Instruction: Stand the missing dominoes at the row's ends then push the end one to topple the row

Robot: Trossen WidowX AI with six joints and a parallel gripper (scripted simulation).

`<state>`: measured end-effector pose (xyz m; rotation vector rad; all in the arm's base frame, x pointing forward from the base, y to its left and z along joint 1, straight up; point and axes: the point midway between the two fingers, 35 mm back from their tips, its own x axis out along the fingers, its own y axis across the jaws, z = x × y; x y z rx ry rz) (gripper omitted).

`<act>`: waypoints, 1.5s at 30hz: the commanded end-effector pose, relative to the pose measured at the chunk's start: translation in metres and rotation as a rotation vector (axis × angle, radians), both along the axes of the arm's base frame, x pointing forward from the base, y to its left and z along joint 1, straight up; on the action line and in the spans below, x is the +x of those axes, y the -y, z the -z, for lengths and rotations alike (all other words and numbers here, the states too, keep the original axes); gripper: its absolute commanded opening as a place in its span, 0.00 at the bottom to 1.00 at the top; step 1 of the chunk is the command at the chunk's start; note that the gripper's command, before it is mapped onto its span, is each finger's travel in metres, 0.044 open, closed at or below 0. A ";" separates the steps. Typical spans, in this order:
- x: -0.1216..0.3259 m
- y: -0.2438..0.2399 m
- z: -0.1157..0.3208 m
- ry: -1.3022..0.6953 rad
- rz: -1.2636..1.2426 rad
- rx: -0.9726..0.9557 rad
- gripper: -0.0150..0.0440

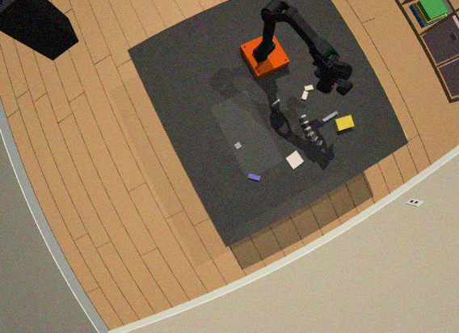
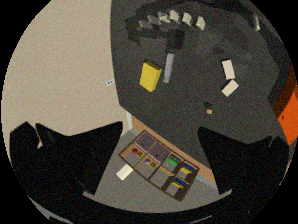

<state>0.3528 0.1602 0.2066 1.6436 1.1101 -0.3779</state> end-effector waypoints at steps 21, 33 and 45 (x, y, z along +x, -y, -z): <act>-0.030 0.055 0.188 -0.403 -0.475 -0.651 1.00; -0.032 0.053 0.212 -0.403 -0.475 -0.651 1.00; -0.032 0.053 0.219 -0.403 -0.475 -0.651 1.00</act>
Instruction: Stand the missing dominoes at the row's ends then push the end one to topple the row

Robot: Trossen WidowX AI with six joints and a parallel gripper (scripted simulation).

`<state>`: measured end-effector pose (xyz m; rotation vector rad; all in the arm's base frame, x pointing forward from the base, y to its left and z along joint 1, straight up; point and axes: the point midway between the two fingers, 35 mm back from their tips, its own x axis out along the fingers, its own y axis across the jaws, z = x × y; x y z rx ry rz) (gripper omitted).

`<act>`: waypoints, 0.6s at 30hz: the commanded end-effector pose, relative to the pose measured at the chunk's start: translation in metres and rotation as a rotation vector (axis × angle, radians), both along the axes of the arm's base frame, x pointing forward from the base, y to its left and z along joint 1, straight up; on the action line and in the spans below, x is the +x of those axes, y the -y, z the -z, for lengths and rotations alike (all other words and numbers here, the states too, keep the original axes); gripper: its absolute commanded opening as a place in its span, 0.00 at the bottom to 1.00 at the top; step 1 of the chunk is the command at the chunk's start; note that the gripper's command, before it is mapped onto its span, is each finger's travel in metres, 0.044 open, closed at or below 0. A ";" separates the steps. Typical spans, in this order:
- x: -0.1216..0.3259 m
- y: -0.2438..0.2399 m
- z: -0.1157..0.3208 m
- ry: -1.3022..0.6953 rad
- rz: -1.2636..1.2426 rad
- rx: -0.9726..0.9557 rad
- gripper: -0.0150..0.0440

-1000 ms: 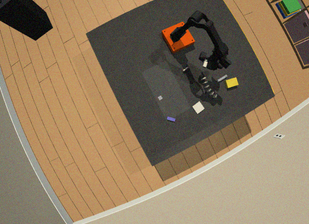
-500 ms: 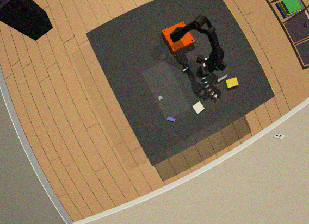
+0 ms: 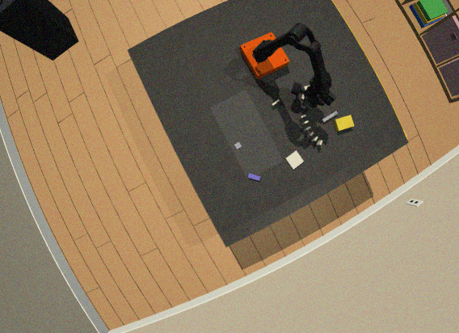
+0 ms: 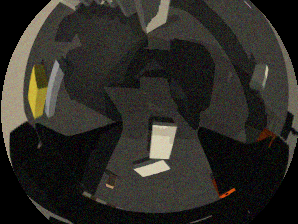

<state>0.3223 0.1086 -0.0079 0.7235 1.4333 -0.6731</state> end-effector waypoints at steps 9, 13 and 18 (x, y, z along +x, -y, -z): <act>-0.002 0.001 0.004 -0.010 0.005 -0.007 0.60; -0.002 0.001 0.004 -0.010 0.005 -0.007 0.44; -0.002 0.001 0.004 -0.010 0.005 -0.007 0.44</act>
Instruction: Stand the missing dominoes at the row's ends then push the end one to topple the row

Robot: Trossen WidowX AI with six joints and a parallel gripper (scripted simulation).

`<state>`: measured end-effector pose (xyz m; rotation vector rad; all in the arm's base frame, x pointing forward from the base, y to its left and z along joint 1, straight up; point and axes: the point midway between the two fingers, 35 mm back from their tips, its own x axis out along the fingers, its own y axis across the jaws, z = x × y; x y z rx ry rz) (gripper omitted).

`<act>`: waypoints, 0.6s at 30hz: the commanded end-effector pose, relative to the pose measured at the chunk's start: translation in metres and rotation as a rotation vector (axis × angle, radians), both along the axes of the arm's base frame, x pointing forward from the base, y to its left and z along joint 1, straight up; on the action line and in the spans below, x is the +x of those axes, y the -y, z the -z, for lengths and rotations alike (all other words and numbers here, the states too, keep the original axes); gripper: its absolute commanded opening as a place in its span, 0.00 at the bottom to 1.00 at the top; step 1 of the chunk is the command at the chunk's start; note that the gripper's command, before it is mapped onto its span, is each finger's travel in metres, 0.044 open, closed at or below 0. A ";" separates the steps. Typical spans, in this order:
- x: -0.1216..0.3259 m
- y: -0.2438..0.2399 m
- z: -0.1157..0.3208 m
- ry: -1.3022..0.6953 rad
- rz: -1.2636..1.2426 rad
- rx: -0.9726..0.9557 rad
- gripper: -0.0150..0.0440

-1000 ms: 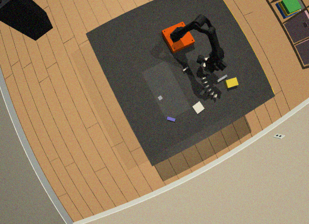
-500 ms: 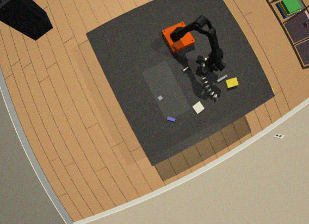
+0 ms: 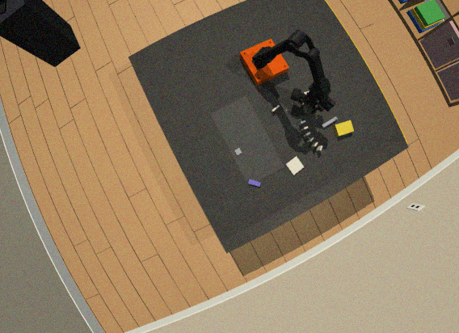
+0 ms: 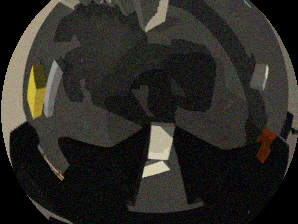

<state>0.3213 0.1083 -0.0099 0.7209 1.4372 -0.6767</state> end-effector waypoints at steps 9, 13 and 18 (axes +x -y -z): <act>-0.002 -0.001 -0.037 -0.005 0.005 -0.006 0.44; -0.004 -0.002 -0.082 -0.005 0.005 -0.005 0.44; -0.007 -0.005 -0.142 -0.005 0.005 -0.005 0.44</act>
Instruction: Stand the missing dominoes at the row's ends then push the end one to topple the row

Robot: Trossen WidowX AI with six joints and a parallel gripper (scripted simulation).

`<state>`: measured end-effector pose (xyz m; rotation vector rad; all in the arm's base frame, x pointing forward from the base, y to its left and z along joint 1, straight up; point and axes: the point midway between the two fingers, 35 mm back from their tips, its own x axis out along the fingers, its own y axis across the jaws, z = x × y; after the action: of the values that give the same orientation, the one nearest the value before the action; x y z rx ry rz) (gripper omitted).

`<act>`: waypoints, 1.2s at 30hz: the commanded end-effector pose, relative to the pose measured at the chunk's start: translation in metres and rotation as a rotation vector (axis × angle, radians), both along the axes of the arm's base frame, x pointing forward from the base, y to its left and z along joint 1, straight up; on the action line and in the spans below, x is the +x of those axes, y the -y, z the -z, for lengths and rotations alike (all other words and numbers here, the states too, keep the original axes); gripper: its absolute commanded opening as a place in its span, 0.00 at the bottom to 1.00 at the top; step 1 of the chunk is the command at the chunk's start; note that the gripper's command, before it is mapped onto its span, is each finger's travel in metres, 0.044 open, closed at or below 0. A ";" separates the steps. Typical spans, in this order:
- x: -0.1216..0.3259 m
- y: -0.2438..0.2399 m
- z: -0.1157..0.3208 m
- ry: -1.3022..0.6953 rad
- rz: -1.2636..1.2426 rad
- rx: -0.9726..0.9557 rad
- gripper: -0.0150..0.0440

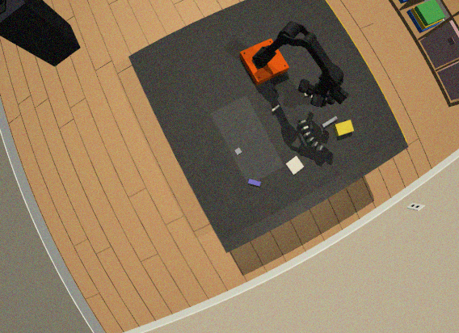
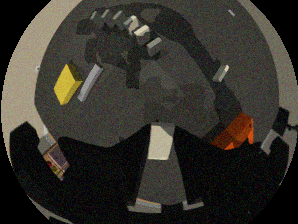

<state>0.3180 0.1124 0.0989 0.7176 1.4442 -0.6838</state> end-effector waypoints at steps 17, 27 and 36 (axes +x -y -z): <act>0.055 0.076 -0.054 0.021 -0.770 -0.021 0.44; 0.083 0.152 -0.053 0.034 -1.361 -0.041 0.44; 0.092 0.199 -0.052 0.018 -1.785 -0.055 0.44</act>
<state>0.3989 -0.0309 0.1678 -0.3522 1.4651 0.3256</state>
